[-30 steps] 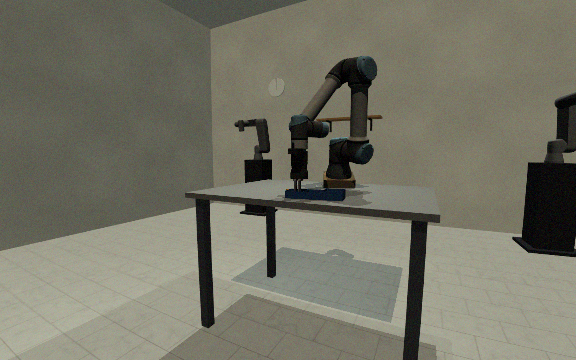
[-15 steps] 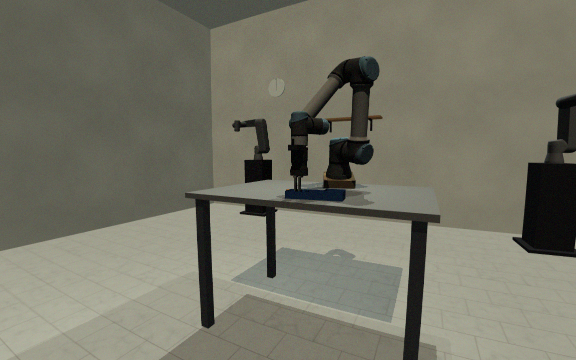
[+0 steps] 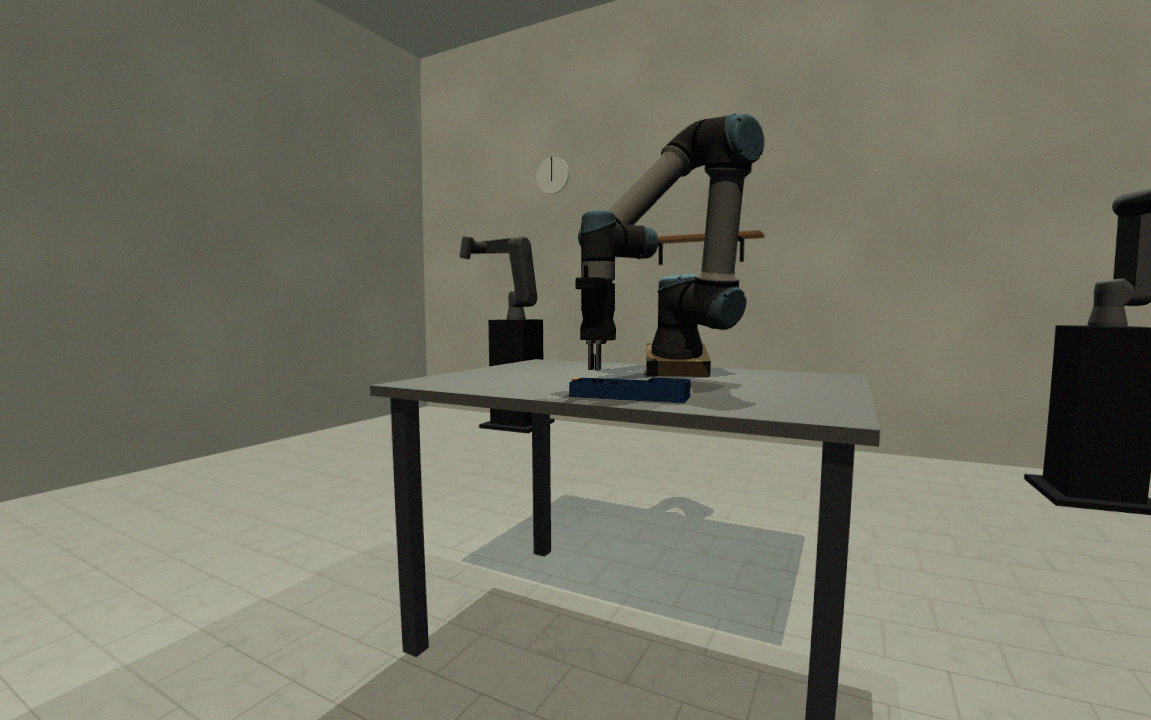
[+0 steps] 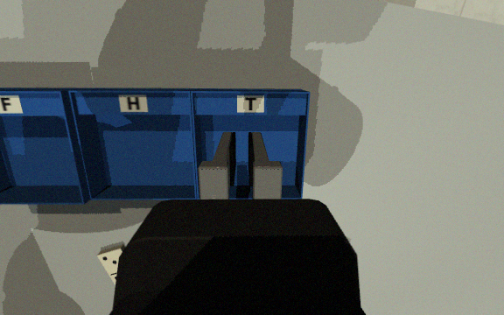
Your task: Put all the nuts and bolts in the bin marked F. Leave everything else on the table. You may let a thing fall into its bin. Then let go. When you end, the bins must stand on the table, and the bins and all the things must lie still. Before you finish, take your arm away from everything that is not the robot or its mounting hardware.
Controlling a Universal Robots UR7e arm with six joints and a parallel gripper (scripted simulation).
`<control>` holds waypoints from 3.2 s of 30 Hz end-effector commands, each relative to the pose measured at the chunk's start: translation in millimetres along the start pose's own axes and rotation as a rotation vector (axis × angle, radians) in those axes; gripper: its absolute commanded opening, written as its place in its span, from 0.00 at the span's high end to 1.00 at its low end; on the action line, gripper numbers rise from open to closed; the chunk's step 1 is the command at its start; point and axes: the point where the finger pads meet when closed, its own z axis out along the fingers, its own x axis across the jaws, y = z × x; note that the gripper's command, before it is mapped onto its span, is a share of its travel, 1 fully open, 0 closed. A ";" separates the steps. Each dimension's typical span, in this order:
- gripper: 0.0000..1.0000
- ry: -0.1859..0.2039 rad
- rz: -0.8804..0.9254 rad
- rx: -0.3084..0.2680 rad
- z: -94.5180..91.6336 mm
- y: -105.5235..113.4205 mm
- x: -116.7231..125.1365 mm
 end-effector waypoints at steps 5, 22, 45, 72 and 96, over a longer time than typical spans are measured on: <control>0.69 0.001 0.000 0.002 -12.0 -0.5 -4.7; 0.69 0.001 0.000 0.002 -11.9 -0.5 -79.7; 0.69 0.001 0.000 0.002 30.7 -0.5 -83.7; 0.69 0.001 0.000 0.002 40.6 -0.5 -83.7; 0.69 0.001 0.000 0.002 40.6 -0.5 -83.7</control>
